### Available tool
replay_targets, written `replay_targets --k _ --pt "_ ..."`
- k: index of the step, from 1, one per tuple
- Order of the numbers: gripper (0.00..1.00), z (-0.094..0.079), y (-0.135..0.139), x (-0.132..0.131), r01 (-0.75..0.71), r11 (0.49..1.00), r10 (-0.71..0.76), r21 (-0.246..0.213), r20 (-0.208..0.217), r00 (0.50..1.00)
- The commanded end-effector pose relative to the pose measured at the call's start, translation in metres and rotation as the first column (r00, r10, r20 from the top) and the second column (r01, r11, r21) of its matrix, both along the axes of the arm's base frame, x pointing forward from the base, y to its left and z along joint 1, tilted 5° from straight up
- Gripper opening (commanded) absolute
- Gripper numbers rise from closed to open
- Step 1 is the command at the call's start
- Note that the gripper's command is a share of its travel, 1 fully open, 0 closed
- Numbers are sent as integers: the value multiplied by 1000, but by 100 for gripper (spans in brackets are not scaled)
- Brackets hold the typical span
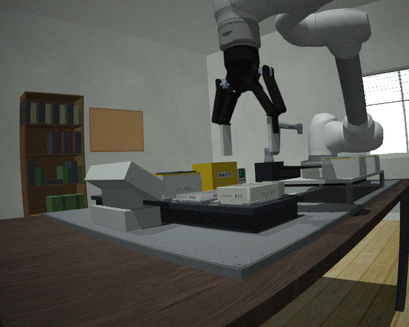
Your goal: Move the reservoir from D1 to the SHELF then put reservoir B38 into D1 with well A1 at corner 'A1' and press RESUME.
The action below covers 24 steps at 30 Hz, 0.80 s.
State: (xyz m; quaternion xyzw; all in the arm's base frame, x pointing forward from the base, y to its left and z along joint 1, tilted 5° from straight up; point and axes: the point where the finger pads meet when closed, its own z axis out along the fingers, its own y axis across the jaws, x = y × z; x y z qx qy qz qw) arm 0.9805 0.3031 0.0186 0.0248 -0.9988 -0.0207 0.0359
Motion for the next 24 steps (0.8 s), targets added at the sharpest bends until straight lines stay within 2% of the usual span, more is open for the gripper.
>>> replay_targets --k 1,24 --pt "77 -5 0 0 0 1000 0 0 0 1000" --pt "77 -37 1 -3 0 1000 0 0 0 1000"
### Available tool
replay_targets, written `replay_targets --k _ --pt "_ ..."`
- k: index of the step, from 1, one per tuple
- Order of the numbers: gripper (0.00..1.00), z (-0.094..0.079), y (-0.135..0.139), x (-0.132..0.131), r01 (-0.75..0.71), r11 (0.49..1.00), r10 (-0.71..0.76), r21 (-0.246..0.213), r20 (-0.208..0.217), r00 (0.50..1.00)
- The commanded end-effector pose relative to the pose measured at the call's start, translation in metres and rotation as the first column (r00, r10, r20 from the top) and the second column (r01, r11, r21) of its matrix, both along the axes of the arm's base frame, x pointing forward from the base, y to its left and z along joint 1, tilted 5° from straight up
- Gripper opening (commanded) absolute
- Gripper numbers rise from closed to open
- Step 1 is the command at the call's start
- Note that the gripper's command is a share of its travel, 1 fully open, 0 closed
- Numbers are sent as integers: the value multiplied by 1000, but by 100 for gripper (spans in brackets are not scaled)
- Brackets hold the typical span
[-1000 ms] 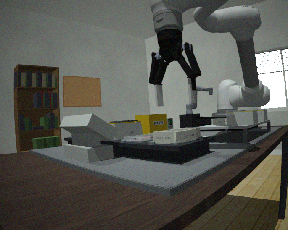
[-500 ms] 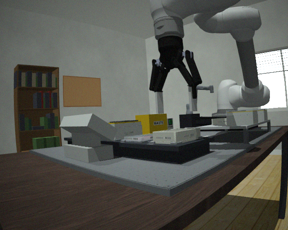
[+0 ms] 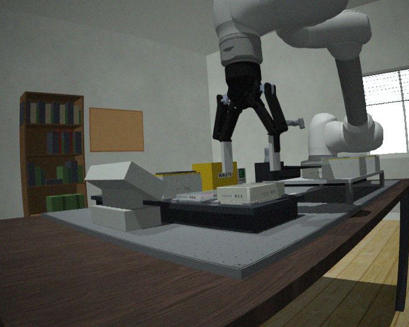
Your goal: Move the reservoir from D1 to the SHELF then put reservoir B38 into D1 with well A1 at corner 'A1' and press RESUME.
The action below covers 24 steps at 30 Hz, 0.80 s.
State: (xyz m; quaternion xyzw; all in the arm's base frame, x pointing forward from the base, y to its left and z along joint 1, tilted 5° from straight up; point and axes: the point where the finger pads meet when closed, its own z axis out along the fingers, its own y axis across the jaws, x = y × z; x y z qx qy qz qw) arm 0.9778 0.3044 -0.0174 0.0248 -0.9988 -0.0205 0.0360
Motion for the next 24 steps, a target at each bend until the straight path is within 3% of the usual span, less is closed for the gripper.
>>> replay_targets --k 1,24 --pt "77 -3 0 0 0 1000 0 1 0 1000" --pt "77 -38 2 -3 0 1000 0 1 0 1000"
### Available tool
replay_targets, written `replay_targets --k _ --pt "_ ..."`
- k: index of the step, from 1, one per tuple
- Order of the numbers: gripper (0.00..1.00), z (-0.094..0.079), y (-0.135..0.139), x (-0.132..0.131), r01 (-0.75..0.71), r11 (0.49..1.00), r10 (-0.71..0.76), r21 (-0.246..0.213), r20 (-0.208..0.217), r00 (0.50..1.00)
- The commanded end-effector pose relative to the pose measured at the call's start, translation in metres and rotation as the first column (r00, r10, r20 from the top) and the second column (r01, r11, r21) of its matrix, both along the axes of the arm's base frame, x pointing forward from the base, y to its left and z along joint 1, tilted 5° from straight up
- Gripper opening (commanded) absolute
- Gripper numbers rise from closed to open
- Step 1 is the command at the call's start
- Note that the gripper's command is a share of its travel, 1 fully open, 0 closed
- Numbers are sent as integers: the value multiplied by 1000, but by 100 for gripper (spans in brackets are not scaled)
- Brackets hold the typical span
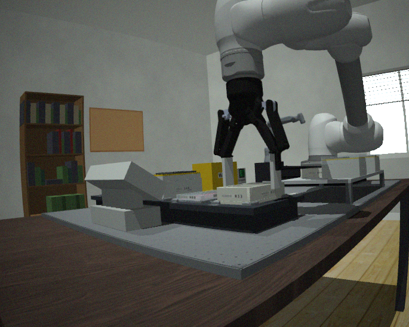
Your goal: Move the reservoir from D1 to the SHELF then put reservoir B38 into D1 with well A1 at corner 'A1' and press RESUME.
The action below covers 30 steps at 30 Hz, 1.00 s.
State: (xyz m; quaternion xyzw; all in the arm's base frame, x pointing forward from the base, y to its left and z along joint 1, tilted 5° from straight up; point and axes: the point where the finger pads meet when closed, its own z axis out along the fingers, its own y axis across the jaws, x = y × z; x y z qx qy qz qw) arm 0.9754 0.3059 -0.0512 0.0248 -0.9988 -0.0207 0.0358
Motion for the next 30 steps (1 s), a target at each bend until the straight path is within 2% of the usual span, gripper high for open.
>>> replay_targets --k 1,8,19,20,30 --pt "77 -5 0 0 0 1000 0 0 0 1000" --pt "77 -16 1 -1 0 1000 0 0 0 1000" --pt "77 -16 1 -1 0 1000 0 0 0 1000" --pt "0 -16 1 -1 0 1000 0 0 0 1000" --pt "0 -16 1 -1 0 1000 0 0 0 1000"
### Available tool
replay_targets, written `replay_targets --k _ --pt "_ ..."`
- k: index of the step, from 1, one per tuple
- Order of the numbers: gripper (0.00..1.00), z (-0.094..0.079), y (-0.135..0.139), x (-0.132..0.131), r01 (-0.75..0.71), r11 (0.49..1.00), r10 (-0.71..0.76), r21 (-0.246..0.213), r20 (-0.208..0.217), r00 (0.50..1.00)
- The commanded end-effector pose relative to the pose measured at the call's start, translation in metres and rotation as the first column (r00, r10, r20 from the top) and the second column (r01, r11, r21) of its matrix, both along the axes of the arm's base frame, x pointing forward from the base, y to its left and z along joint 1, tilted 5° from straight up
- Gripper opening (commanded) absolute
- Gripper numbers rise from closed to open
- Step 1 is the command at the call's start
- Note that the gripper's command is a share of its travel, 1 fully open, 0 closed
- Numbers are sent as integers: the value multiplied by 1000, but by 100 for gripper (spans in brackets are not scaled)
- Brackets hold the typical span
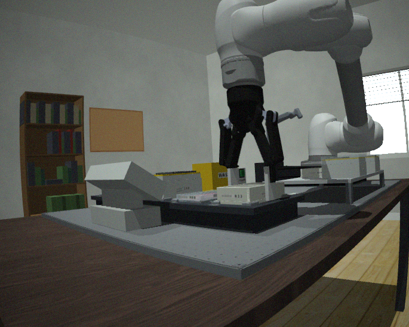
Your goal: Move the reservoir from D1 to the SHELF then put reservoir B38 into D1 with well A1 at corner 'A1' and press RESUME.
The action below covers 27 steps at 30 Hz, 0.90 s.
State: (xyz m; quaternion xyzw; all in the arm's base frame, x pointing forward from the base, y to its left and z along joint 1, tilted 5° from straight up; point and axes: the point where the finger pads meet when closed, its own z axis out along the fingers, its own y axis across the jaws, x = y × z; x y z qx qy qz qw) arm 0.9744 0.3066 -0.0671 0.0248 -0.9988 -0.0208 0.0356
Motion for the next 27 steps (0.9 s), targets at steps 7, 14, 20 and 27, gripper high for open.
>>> replay_targets --k 7,14,20,27 --pt "0 0 0 0 0 1000 0 0 0 1000" --pt "0 0 0 0 0 1000 0 0 0 1000" --pt "0 0 0 0 0 1000 0 0 0 1000" --pt "0 5 0 0 0 1000 0 0 0 1000"
